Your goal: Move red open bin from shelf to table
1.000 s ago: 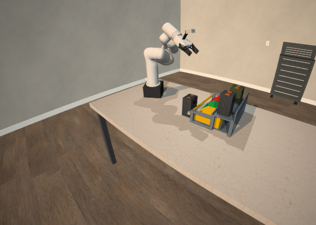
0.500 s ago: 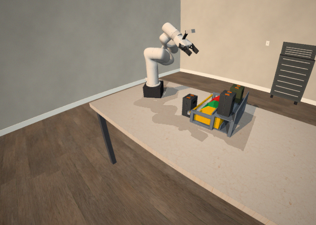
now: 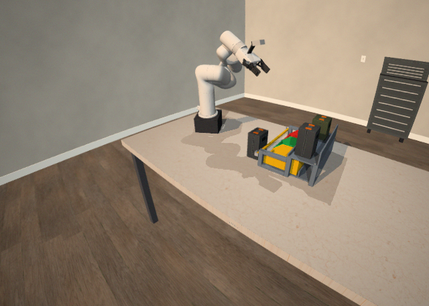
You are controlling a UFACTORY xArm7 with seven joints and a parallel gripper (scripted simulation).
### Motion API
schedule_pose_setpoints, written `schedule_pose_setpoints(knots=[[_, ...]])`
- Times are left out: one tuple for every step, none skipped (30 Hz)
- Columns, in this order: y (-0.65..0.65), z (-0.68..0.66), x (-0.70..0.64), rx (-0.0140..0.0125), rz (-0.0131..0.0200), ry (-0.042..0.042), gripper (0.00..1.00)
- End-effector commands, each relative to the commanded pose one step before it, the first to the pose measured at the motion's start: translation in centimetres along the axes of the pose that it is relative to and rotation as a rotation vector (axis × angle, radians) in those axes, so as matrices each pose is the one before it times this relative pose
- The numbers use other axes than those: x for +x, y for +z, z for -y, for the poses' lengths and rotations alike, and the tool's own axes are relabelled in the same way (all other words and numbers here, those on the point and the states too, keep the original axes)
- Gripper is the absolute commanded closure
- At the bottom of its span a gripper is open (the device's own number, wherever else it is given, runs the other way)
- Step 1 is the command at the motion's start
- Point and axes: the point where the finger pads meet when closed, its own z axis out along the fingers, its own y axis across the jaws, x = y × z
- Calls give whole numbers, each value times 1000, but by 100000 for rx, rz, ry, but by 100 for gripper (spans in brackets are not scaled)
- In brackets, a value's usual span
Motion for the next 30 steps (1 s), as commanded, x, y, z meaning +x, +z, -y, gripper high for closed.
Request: schedule_pose_setpoints(knots=[[-1319,1854,-1048,-1119,-13637,-952,0],[0,0,0,0,0,0,0],[0,0,0,0,0,0,0],[0,0,0,0,0,0,0],[0,0,0,0,0,0,0],[0,0,0,0,0,0,0],[1152,-1438,738,966,10770,718,0],[-262,362,-216,-241,-2693,-180,0],[-268,362,-208,-241,-2693,-180,0],[-275,362,-200,-241,-2693,-180,0],[-281,361,-192,-241,-2693,-180,0],[0,0,0,0,0,0,0],[0,0,0,0,0,0,0],[0,0,0,0,0,0,0],[0,0,0,0,0,0,0],[0,0,0,0,0,0,0],[0,0,0,0,0,0,0],[0,0,0,0,0,0,0],[0,0,0,0,0,0,0],[0,0,0,0,0,0,0],[0,0,0,0,0,0,0],[0,0,0,0,0,0,0],[0,0,0,0,0,0,0],[1146,-1442,734,955,10745,721,0],[-260,363,-214,-239,-2686,-180,0],[-267,363,-207,-239,-2686,-180,0],[-273,363,-199,-239,-2686,-180,0],[-279,362,-191,-239,-2686,-180,0],[0,0,0,0,0,0,0],[0,0,0,0,0,0,0]])
